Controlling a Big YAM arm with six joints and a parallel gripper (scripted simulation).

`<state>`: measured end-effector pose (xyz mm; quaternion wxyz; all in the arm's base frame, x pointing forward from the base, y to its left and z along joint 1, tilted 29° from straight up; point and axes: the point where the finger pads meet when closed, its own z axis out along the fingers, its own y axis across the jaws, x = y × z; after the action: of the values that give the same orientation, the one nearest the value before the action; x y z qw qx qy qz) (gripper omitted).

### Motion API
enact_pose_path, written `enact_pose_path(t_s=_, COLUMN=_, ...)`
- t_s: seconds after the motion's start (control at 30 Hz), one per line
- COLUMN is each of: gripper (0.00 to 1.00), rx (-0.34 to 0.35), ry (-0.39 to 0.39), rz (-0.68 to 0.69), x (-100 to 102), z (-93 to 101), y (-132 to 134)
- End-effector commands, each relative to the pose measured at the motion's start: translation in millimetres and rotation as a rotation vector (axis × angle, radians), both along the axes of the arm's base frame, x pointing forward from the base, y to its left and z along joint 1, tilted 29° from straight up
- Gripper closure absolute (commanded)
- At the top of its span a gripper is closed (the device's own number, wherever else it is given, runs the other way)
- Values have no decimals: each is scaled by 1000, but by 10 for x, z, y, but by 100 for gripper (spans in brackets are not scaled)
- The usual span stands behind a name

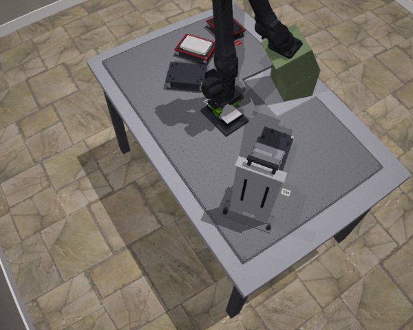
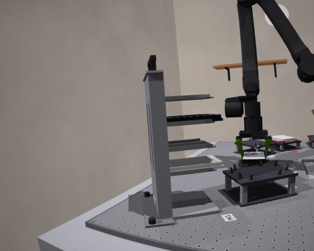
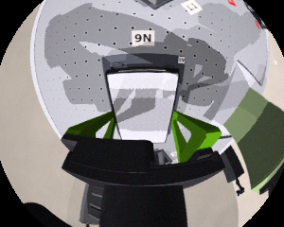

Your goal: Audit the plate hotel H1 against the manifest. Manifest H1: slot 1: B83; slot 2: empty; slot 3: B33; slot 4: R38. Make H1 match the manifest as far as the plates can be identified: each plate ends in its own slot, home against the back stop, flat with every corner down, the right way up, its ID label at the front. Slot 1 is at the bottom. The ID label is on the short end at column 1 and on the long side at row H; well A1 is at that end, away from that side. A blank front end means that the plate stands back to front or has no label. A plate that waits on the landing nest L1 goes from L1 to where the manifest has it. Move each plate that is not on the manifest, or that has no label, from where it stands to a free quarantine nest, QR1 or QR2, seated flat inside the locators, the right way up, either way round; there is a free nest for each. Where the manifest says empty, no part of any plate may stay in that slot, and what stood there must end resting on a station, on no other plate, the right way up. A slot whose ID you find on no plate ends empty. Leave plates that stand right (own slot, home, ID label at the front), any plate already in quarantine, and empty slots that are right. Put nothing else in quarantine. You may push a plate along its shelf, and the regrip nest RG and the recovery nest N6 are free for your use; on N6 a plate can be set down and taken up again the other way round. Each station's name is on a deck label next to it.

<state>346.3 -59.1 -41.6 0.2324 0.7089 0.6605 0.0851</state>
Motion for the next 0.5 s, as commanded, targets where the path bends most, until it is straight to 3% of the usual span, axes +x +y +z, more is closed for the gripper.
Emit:
enact_pose_path(t_s=0.0, gripper=14, rx=-7, ry=-5, rz=4, x=39, z=-19, y=-43)
enact_pose_path(t_s=0.47, gripper=14, rx=-7, ry=-2, rz=6, x=57, z=-99, y=-53)
